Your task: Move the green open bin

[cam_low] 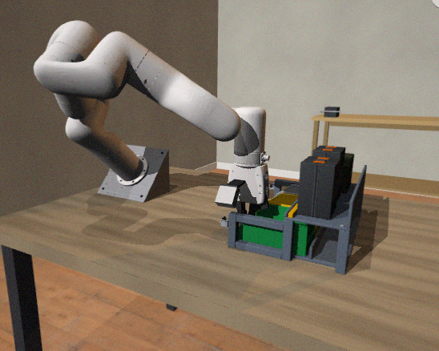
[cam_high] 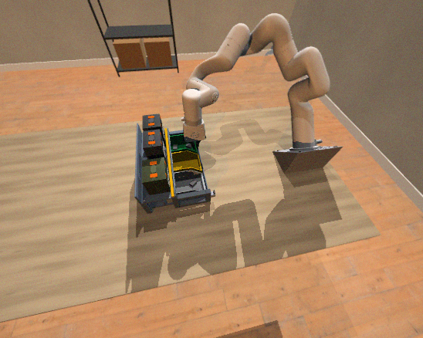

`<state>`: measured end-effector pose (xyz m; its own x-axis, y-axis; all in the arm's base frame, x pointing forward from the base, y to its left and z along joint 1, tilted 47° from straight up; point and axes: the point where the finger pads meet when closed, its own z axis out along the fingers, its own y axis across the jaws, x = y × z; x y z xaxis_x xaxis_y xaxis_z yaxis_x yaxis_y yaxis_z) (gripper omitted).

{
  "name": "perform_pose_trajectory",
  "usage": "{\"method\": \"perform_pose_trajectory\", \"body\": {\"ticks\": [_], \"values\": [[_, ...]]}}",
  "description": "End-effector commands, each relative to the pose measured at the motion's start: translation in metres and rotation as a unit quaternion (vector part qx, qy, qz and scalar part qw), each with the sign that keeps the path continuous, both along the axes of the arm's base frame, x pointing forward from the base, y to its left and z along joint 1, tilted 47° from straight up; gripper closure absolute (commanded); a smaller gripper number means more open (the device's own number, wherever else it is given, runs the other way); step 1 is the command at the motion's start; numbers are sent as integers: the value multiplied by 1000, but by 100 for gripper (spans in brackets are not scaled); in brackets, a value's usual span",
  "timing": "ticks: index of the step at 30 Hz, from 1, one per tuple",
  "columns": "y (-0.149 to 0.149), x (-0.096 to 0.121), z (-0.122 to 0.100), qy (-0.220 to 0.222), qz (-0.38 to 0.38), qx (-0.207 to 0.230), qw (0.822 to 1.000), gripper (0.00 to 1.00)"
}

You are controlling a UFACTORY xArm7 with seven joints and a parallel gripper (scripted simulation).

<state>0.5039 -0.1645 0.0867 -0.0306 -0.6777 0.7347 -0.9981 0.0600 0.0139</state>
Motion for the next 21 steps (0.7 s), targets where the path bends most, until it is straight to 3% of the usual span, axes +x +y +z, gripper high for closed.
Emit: {"method": "perform_pose_trajectory", "body": {"ticks": [1, 21], "values": [[2, 2, 1, -2, 2, 1, 1000, 100], [11, 2, 9, -2, 2, 1, 1000, 100]]}}
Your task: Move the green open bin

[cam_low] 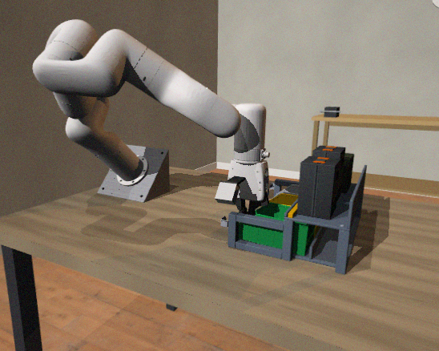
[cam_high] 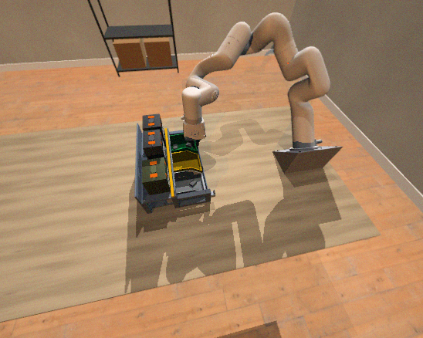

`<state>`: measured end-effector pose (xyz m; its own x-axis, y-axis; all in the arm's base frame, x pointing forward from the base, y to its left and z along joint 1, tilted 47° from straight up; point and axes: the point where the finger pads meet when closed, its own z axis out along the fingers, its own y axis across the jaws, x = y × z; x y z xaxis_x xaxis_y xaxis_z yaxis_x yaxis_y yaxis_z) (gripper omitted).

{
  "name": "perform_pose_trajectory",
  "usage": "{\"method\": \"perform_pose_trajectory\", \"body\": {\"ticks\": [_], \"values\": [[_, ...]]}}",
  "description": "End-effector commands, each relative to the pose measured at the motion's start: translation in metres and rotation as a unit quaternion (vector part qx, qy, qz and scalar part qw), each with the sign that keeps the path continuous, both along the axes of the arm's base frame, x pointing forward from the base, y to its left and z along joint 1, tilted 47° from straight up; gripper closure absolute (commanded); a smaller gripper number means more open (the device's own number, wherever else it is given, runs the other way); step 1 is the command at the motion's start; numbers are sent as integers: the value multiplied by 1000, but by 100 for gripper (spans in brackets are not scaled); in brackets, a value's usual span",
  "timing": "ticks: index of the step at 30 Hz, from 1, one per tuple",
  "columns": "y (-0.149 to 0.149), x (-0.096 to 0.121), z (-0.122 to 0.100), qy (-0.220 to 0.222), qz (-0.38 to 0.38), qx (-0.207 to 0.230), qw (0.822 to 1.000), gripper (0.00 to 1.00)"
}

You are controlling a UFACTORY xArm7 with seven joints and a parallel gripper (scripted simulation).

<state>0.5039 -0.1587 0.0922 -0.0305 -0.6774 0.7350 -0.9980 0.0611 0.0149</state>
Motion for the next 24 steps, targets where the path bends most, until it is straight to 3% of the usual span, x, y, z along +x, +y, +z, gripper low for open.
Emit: {"method": "perform_pose_trajectory", "body": {"ticks": [1, 24], "values": [[7, 2, 6, -2, 2, 1, 1000, 100], [16, 3, 14, -2, 3, 1, 1000, 100]]}}
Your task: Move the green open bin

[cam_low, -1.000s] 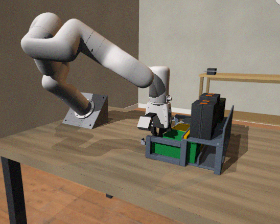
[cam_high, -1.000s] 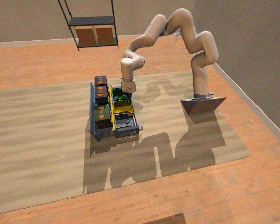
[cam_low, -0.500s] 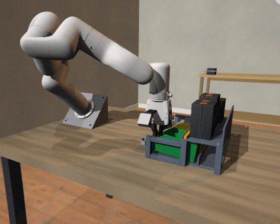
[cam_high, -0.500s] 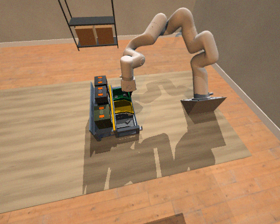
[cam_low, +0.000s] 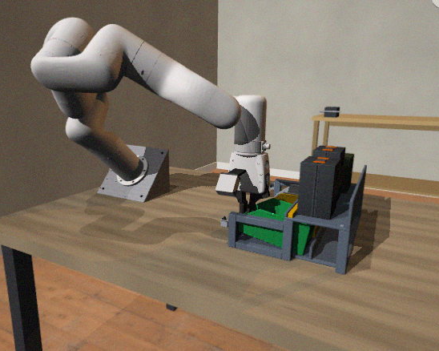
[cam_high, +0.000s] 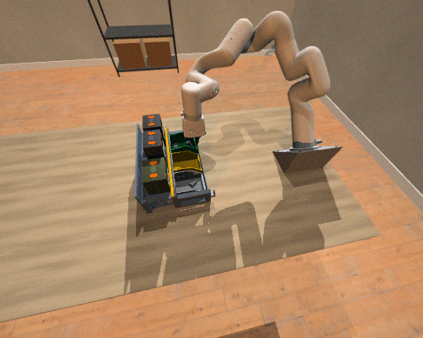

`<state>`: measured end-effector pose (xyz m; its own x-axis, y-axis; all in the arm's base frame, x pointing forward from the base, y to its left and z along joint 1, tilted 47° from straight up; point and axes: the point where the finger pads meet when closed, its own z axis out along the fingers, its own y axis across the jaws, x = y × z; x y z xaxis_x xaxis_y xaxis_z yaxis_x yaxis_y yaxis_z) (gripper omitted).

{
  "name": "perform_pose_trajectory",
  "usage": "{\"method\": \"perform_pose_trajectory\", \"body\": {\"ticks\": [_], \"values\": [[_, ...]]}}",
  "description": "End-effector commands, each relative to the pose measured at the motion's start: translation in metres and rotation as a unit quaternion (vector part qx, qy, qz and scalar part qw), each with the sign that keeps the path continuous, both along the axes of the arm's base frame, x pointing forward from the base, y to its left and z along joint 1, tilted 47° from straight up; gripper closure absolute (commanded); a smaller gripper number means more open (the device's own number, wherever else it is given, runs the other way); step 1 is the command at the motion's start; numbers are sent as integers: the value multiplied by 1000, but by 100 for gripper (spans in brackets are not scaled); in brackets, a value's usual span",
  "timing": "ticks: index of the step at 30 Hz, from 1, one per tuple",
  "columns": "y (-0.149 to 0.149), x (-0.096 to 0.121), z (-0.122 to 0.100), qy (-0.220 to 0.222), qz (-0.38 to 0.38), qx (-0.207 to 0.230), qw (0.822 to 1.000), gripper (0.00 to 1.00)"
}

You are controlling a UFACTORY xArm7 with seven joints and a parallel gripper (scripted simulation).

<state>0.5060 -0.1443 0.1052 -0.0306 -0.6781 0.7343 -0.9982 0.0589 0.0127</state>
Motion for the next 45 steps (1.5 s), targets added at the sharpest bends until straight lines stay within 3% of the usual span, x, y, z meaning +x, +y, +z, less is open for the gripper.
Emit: {"method": "perform_pose_trajectory", "body": {"ticks": [1, 42, 45], "values": [[2, 1, 1, -1, 1, 1, 1000, 100], [-1, 1, -2, -1, 1, 1, 1000, 100], [0, -17, -1, -1, 1, 1, 1000, 100]]}}
